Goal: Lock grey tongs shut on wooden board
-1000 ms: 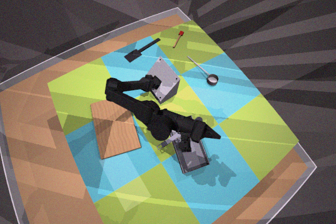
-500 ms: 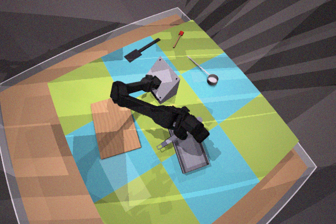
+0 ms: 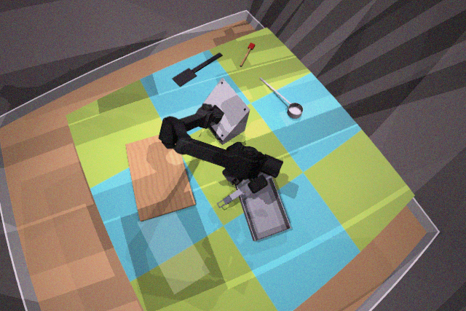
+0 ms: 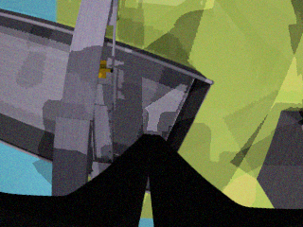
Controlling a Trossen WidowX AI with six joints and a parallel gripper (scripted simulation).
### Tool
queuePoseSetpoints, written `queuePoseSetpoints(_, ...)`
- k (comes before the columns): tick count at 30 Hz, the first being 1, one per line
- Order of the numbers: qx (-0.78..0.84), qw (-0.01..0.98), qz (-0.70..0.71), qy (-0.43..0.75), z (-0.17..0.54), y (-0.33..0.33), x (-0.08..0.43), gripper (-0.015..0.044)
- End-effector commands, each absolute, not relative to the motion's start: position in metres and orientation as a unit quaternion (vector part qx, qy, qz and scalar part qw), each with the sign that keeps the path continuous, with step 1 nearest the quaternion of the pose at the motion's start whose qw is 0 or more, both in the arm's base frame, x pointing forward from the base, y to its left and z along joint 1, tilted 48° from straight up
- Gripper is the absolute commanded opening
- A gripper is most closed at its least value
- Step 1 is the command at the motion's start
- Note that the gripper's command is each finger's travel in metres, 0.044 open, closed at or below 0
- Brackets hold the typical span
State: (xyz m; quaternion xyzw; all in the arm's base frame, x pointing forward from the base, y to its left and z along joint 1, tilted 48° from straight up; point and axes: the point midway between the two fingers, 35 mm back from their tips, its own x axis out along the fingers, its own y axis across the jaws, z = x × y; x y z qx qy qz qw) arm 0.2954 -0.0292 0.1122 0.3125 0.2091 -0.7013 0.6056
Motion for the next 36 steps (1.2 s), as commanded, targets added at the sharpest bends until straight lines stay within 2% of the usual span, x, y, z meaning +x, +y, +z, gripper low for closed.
queuePoseSetpoints(1, 0.303, 0.605, -0.708, 0.202, 0.113, -0.032, 0.292, -0.015)
queuePoseSetpoints(36, 0.303, 0.605, -0.708, 0.202, 0.081, -0.068, 0.289, -0.015)
